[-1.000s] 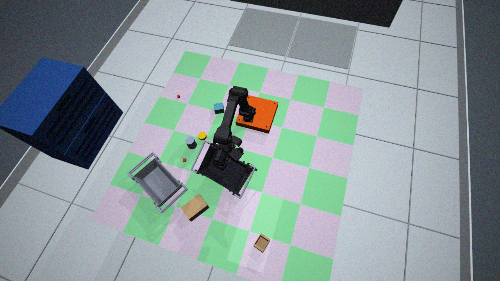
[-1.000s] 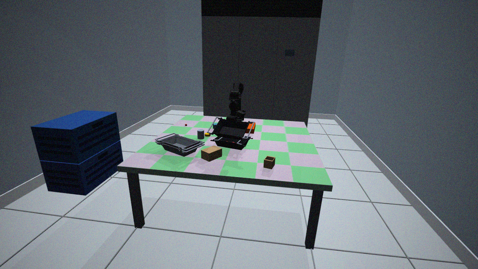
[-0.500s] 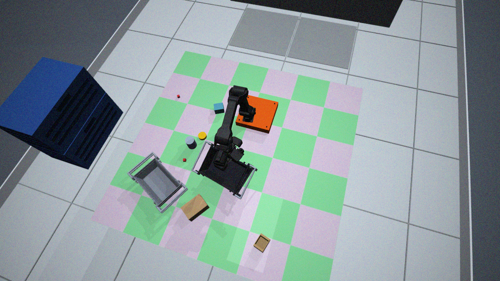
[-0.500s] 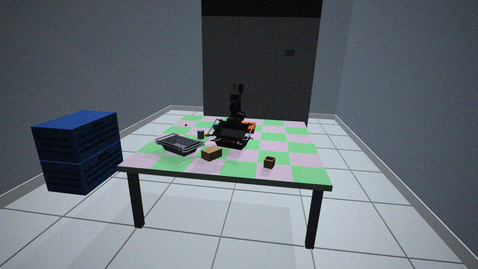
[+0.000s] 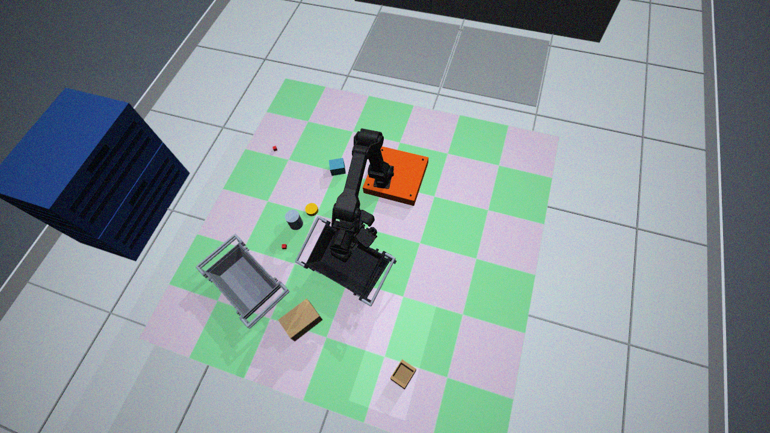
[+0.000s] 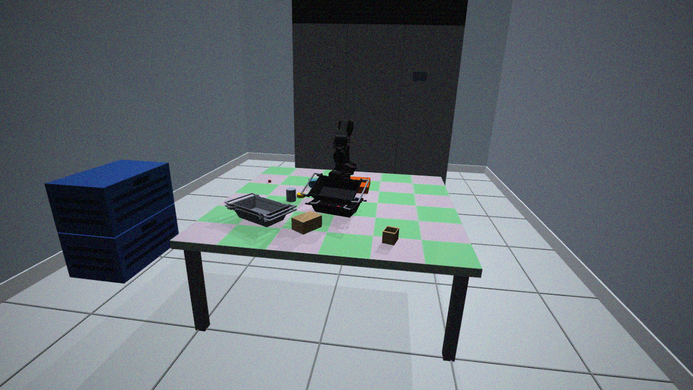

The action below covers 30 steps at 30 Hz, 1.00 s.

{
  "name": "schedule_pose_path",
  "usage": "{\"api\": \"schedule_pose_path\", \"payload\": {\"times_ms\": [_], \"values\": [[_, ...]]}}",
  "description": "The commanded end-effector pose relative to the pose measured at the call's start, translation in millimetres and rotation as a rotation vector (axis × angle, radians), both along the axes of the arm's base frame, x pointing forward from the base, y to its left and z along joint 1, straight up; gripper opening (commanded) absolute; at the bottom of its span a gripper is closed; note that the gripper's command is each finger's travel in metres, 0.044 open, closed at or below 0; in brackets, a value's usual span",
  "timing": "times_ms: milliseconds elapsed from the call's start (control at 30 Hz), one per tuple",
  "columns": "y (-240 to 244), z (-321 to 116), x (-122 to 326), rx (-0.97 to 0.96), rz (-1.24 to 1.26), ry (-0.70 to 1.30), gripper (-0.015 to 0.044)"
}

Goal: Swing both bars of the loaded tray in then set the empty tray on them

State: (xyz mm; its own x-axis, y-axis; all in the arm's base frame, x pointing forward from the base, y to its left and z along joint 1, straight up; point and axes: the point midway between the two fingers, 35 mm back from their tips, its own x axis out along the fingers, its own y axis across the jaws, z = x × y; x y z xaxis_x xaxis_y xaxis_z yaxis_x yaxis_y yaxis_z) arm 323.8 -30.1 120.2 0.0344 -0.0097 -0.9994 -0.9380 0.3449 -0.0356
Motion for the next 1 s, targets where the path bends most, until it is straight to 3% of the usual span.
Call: {"api": "schedule_pose_path", "payload": {"times_ms": [0,967], "values": [[1,-4,-4,0.006,-0.003,0.015,0.0000],[4,-17,-11,0.006,-0.003,0.015,0.0000]]}}
